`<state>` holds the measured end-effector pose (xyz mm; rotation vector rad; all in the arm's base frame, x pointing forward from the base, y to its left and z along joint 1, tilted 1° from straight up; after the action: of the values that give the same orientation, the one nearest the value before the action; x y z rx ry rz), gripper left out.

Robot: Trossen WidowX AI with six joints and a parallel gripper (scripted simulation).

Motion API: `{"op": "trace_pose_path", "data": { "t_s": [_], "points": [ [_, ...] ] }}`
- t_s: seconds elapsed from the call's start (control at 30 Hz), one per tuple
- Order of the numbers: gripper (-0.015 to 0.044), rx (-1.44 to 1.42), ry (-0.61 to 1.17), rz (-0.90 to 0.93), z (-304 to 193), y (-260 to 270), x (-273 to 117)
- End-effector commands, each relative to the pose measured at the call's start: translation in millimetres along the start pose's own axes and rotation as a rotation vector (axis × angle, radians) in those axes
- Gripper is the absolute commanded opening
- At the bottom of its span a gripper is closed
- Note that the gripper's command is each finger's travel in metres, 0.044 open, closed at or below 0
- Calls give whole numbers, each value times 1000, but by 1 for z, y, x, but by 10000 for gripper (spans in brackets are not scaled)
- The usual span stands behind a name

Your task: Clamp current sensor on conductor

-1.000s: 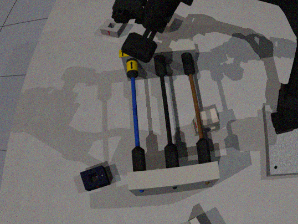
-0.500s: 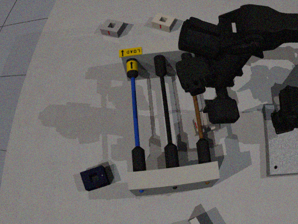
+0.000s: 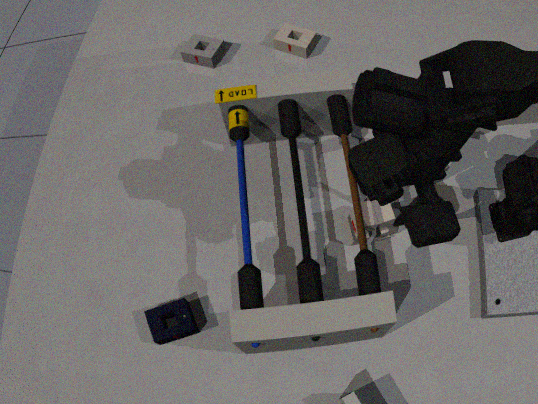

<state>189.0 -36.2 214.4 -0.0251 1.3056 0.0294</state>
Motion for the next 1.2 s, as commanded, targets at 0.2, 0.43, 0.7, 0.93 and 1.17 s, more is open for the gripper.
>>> {"op": "trace_pose_path", "data": {
  "t_s": [0.2,0.43,0.7,0.93,1.17],
  "points": [
    [322,-6,-2,6,1,0,17],
    [322,-6,-2,6,1,1,28],
    [322,-6,-2,6,1,1,41],
    [322,-6,-3,7,-1,1,52],
    [282,-10,-1,4,-1,1,49]
  ]
}}
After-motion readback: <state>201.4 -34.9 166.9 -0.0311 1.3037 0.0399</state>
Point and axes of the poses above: the point midway between the two fingers, 35 mm back from their tips, its own x axis out along the fingers, its own y axis across the jaws, z = x × y, the point moved 10 cm from there along -x, back along the fingers, and after that the axes turned 2 degrees about x, right-handed, at the moved point
